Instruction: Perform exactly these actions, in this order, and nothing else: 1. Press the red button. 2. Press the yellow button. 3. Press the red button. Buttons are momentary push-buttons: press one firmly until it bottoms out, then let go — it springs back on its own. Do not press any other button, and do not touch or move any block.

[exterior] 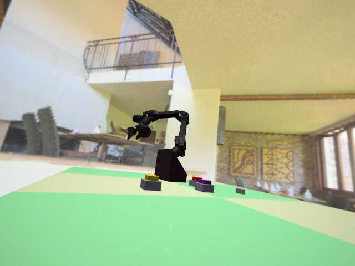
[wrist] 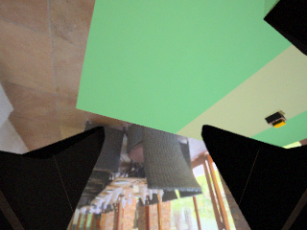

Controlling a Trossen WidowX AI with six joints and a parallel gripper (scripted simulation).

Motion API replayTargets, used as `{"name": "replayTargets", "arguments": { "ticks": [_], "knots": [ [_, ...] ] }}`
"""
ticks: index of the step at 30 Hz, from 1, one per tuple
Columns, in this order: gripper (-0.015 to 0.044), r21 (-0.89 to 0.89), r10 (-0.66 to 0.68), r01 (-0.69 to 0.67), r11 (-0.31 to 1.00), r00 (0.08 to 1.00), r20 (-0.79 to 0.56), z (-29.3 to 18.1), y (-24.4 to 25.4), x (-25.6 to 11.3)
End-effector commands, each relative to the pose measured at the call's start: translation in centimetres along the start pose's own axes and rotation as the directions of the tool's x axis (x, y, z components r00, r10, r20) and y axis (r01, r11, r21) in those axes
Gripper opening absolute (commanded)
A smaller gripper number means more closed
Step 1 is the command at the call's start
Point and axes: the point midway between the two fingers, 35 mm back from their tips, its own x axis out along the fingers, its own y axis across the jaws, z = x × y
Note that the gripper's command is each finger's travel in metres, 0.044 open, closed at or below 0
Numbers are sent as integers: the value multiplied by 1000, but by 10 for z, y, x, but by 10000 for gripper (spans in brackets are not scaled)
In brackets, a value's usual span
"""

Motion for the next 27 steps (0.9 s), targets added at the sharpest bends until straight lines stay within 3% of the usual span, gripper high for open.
{"name": "replayTargets", "arguments": {
  "ticks": [1,4,7,11,15,21,27],
  "knots": [
    [400,-18,0,0,1000,1000,-1,-3,-2,0],
    [400,-264,-3,1,964,1000,-8,-40,-26,-5],
    [400,-557,-14,5,830,1000,-12,-81,-64,-8],
    [400,-853,-37,16,522,999,-5,-125,-122,-7],
    [400,-992,-65,27,122,998,19,-152,-187,-1],
    [400,-872,-104,26,-488,991,88,-163,-285,14],
    [400,-429,-123,-29,-903,973,193,-139,-374,34]
  ]
}}
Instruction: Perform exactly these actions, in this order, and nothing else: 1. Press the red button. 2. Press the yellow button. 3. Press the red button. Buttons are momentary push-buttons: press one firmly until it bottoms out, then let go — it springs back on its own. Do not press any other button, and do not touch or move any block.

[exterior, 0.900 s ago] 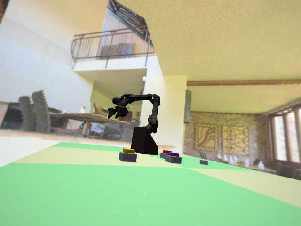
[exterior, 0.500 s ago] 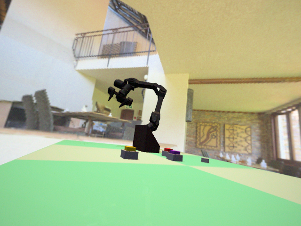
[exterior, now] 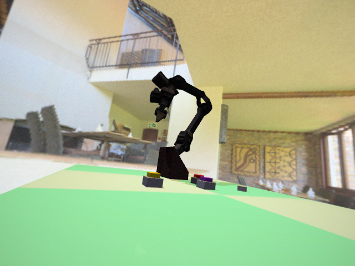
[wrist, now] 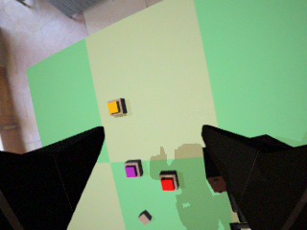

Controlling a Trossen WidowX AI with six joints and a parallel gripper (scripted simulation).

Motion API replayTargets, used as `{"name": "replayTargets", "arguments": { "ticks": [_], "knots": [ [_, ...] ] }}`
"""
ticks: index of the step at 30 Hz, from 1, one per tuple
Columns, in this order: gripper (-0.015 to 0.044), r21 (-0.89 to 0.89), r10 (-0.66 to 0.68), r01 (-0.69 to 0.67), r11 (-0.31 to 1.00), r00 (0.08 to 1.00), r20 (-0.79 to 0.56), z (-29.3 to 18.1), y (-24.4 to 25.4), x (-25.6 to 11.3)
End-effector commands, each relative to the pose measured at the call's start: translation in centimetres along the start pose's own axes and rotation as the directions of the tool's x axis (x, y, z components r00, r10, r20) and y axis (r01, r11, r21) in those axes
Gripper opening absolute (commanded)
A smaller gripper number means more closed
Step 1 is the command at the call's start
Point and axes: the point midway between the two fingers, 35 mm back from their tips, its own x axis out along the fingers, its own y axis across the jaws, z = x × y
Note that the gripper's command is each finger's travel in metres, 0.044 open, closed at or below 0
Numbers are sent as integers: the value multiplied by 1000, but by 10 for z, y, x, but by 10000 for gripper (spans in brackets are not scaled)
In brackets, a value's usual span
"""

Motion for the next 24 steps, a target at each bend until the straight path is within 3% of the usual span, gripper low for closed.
{"name": "replayTargets", "arguments": {
  "ticks": [1,8,11,15,17,24],
  "knots": [
    [400,-395,-49,18,918,997,-67,-54,24,23],
    [400,-886,-175,-71,458,970,-168,-147,32,63],
    [400,-968,-242,-158,197,949,-204,-185,22,77],
    [400,-945,-337,-297,-133,911,-239,-228,1,93],
    [400,-928,-354,-323,-186,903,-243,-234,-4,96],
    [400,-928,-354,-323,-186,903,-243,-234,-4,96]
  ]
}}
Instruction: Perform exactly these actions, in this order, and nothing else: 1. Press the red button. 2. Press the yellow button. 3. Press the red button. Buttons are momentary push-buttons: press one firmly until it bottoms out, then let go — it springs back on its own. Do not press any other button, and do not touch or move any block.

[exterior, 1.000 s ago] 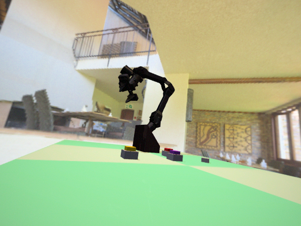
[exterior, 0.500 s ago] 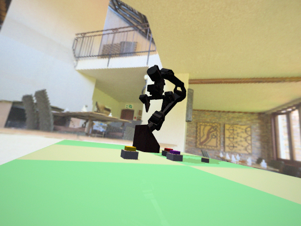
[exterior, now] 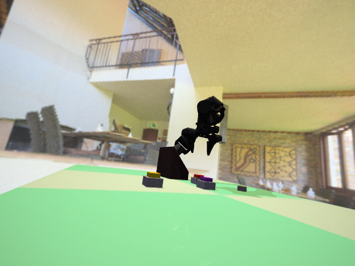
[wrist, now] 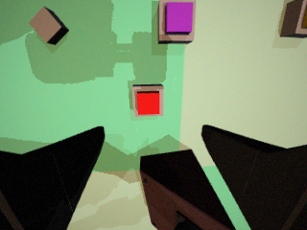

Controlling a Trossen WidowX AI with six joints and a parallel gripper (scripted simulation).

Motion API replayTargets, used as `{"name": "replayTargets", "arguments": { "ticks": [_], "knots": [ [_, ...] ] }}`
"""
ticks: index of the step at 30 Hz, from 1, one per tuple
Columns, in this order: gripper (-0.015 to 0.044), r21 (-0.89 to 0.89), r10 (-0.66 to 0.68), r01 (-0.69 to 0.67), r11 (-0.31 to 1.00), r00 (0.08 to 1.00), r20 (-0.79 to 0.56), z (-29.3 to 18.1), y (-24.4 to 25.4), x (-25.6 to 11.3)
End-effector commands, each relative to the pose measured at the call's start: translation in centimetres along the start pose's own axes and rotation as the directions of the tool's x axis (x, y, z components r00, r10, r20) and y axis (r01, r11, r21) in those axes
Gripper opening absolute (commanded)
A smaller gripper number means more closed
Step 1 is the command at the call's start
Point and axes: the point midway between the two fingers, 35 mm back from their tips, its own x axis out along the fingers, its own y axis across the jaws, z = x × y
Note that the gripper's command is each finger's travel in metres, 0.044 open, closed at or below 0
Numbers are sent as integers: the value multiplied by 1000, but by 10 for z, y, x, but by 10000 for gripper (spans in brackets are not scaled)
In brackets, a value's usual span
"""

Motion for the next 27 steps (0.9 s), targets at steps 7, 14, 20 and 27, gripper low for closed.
{"name": "replayTargets", "arguments": {
  "ticks": [7,14,20,27],
  "knots": [
    [216,-26,7,-7,1000,1000,-3,-1,4,64],
    [32,-26,7,-7,1000,1000,-3,-1,4,64],
    [20,-26,7,-7,1000,1000,-3,-1,4,64],
    [20,-26,7,-7,1000,1000,-3,-1,4,68]
  ]
}}
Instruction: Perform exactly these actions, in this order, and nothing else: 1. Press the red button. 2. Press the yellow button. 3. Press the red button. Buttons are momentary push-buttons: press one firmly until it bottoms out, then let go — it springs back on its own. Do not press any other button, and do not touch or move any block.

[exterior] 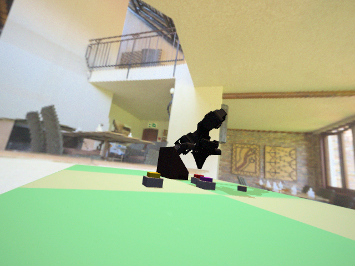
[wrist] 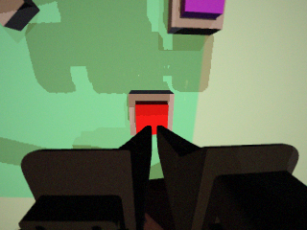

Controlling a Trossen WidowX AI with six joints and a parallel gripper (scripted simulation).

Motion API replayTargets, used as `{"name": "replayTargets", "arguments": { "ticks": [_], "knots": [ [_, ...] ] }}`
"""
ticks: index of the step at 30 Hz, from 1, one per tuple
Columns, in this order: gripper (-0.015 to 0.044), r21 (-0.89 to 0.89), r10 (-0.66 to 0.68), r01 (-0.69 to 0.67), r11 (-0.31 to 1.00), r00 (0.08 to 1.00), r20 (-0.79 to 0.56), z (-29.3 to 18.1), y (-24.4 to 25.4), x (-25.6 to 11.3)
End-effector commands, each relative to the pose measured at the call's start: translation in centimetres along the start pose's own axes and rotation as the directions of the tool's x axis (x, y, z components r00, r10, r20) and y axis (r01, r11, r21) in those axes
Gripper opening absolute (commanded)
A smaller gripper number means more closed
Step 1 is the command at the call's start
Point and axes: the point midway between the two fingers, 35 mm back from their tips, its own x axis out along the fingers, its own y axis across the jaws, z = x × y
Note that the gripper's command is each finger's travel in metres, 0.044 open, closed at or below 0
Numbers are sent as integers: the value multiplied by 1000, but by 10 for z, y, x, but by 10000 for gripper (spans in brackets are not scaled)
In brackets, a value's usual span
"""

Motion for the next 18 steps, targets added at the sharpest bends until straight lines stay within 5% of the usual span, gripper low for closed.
{"name": "replayTargets", "arguments": {
  "ticks": [1,18],
  "knots": [
    [20,4,2,-2,1000,1000,-2,0,0,5],
    [20,3,5,-5,1000,1000,-2,-1,1,32]
  ]
}}
